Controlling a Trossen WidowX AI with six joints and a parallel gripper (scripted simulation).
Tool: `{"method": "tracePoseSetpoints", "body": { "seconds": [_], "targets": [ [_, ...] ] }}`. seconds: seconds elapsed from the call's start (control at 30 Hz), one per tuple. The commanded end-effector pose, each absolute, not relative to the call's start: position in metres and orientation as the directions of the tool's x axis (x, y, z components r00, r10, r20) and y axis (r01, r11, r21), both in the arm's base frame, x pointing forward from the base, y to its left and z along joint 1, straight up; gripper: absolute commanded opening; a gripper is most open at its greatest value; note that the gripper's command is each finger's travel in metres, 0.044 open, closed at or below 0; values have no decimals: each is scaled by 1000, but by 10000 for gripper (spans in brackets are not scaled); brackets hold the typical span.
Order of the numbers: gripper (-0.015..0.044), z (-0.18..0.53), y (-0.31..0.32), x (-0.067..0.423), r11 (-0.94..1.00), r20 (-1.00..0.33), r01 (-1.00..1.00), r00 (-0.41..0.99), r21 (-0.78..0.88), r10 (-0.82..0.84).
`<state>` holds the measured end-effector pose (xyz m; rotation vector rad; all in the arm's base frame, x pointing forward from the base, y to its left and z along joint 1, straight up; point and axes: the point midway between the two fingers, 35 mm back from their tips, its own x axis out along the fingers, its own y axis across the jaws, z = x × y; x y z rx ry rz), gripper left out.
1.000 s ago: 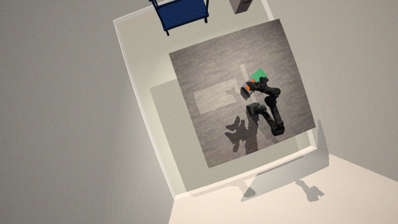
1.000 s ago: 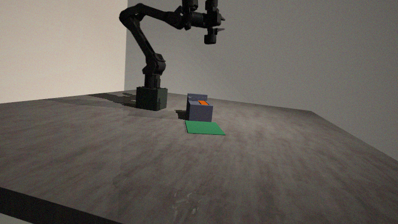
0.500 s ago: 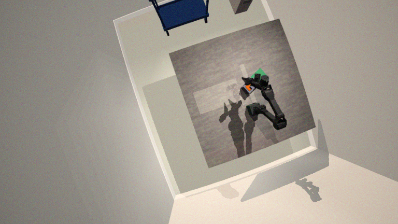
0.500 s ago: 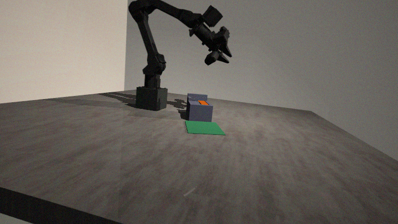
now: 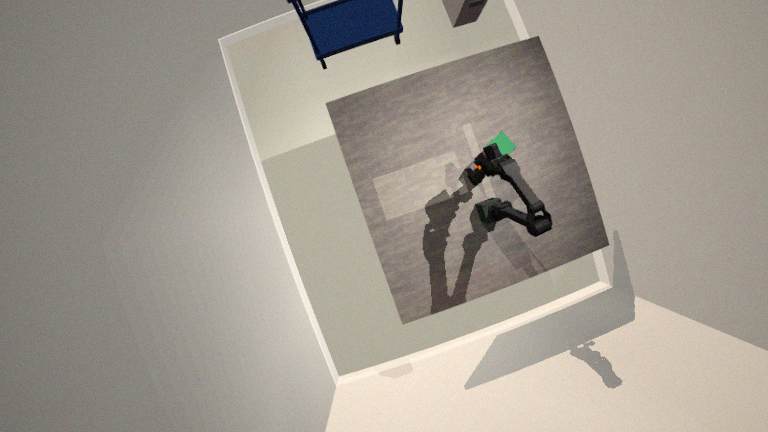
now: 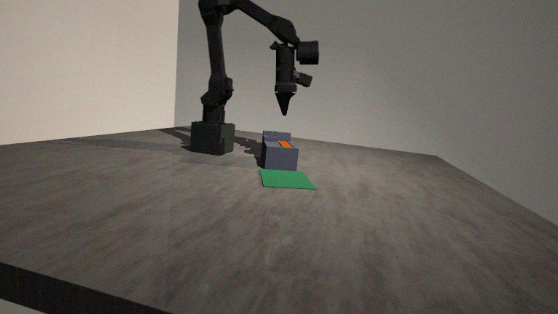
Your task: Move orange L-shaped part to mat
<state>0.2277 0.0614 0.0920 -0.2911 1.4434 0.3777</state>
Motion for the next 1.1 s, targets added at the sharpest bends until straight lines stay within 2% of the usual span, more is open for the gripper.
{"method": "tracePoseSetpoints", "body": {
  "seconds": [0.0, 0.23, 0.47, 1.07],
  "targets": [
    [180, 91, 54, 219, 858, -1000, -514, 24, -4, 10],
    [180, 84, 54, 221, 858, -1000, -514, 25, -4, 10],
    [180, 19, 55, 221, 858, -1000, -514, 24, -4, 10],
    [180, -2, 55, 222, 858, -1000, -514, 24, -4, 10]
  ]
}}
